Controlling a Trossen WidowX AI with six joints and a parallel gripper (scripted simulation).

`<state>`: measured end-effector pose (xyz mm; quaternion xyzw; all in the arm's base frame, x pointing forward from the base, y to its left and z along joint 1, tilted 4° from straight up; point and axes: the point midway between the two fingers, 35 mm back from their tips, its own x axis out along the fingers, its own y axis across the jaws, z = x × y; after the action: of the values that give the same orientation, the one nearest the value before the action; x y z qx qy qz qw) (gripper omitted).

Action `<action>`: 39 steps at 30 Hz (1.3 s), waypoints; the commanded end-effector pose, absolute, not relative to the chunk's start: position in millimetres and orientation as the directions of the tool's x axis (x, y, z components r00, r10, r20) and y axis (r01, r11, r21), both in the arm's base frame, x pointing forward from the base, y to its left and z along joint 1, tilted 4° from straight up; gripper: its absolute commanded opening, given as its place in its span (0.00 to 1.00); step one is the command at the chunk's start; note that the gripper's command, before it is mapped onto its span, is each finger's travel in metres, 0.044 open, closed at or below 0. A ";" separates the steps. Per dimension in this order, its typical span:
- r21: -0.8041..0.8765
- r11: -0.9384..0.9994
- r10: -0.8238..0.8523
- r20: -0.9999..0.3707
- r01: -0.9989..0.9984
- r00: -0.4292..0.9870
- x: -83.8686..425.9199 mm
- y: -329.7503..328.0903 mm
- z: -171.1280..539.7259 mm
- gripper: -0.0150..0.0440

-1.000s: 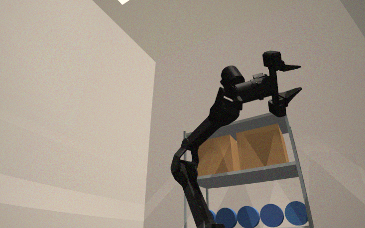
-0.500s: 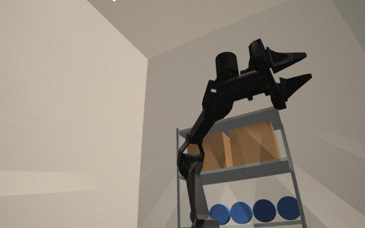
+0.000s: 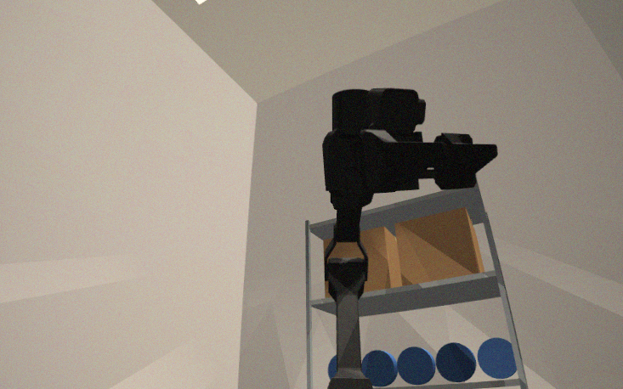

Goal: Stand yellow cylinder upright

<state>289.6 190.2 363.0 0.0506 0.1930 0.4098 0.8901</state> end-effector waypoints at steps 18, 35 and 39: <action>0.479 0.825 0.223 -0.765 0.301 0.604 327.1 5.3 222.7 0.78; 0.227 0.303 0.023 -0.973 0.926 0.231 242.9 -112.6 144.6 0.78; 0.127 0.138 0.029 -0.992 0.982 0.124 214.3 -129.6 132.2 0.78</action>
<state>239.0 -116.3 145.8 0.4749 0.5019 -0.3683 0.6220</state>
